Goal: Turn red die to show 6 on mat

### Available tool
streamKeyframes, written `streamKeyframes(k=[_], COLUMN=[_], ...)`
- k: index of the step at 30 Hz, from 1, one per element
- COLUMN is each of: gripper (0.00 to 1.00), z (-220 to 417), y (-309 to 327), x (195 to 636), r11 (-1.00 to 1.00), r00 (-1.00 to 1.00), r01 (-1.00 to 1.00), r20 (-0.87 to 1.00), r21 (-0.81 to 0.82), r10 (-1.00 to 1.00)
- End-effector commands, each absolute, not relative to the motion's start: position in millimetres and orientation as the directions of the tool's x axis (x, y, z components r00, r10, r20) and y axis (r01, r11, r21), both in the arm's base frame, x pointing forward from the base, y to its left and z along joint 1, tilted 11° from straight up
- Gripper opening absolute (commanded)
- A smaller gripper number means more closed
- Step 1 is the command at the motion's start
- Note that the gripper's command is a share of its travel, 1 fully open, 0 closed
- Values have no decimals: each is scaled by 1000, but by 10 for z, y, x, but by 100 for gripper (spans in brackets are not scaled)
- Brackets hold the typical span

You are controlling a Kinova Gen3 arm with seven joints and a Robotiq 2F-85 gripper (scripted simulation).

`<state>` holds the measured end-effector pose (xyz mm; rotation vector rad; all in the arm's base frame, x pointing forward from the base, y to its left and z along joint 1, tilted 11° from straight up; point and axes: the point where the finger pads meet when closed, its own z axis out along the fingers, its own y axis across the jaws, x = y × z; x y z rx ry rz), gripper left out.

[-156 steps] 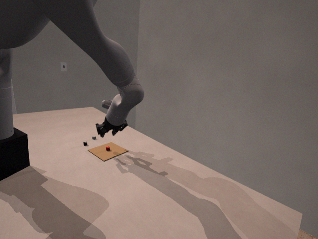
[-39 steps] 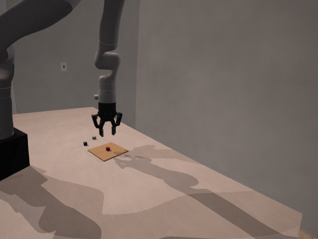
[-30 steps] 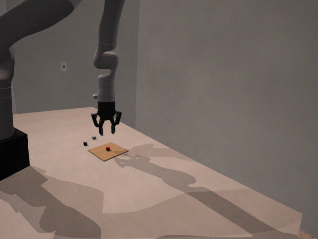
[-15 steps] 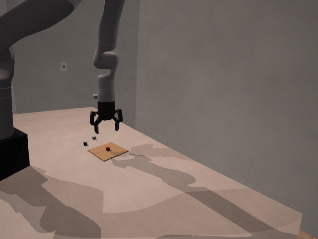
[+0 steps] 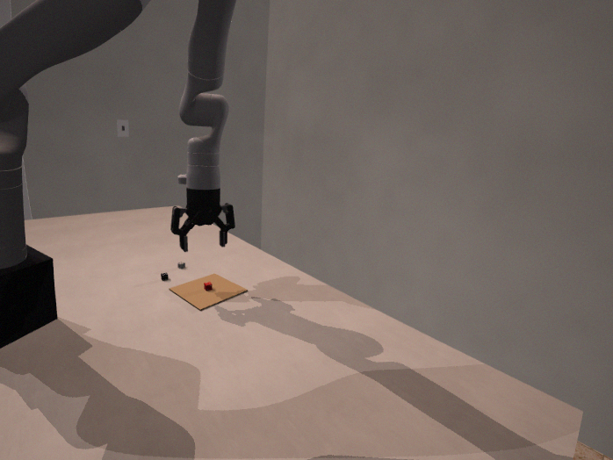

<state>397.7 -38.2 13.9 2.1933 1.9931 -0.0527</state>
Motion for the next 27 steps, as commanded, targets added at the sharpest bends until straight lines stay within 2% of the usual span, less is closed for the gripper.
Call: streamKeyframes(k=[1,16,27], gripper=[100,100,100], z=[211,875,960], y=[-404,-297,-283], x=[4013,3941,3932], r11=[-89,-89,-89], r00=[107,107,107], r01=[989,989,989], r20=[-148,-148,-148], r21=[120,120,120], r10=[983,983,983])
